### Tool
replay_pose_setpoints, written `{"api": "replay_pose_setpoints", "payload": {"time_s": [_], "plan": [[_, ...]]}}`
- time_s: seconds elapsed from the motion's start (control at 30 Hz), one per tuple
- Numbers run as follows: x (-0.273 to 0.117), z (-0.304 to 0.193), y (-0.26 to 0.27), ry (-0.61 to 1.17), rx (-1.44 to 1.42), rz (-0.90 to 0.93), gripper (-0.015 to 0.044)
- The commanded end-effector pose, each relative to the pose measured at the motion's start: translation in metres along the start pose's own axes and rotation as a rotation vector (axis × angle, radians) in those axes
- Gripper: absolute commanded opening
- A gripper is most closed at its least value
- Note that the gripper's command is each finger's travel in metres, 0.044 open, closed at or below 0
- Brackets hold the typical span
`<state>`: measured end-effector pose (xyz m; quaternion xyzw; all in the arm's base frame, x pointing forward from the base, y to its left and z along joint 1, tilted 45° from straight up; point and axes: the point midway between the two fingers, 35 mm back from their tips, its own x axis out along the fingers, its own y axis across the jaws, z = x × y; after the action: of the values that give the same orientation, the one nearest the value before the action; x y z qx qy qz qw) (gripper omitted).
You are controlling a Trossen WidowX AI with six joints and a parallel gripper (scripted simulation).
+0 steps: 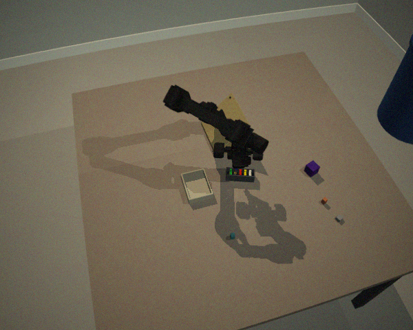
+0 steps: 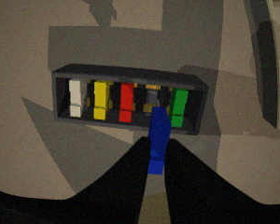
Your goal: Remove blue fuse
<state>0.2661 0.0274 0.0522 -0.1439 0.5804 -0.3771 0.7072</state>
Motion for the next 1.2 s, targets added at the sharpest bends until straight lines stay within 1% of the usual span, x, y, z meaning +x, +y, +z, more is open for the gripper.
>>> {"api": "replay_pose_setpoints", "payload": {"time_s": [0.0,0.47,0.83,1.17], "plan": [[-0.004,0.001,0.000,0.001,0.007,0.005,0.0000],[-0.004,0.047,-0.077,0.004,0.005,0.022,0.0000],[-0.004,0.064,-0.152,-0.003,0.008,0.000,0.0000],[-0.001,0.065,-0.157,-0.003,0.008,-0.002,0.0000]]}}
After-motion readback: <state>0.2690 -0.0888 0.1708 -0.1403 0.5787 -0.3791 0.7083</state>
